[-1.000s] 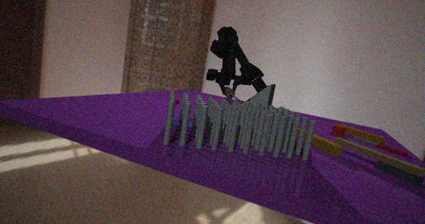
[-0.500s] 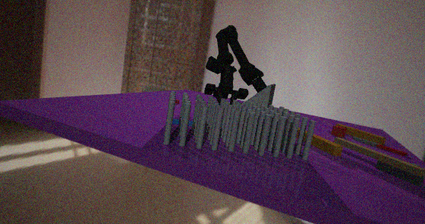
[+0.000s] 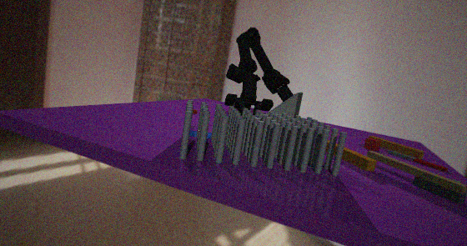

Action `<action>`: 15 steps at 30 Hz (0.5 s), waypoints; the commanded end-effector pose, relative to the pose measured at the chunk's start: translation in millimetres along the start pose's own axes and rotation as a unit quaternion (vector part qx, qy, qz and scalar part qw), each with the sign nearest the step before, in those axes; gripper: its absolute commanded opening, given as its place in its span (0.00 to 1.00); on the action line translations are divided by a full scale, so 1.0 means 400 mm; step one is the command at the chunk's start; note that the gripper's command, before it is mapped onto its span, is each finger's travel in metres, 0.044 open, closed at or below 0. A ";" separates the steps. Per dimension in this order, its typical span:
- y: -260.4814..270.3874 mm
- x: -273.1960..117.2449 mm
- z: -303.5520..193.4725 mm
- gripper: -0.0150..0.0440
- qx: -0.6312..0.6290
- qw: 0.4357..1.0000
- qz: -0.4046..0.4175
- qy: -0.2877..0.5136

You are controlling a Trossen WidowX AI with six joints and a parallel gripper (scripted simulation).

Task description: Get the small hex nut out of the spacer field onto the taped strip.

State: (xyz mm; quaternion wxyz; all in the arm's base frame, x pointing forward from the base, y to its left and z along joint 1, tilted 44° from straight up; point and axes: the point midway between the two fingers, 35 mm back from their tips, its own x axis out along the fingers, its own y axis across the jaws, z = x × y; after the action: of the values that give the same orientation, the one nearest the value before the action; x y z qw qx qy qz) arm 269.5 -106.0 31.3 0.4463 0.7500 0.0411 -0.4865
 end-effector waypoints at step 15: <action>0.005 0.012 -0.026 0.25 0.000 1.000 0.002 0.006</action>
State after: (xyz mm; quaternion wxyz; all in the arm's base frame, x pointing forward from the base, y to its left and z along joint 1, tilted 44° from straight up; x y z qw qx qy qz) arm 275.9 -103.0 28.3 0.4456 0.7507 0.0439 -0.4858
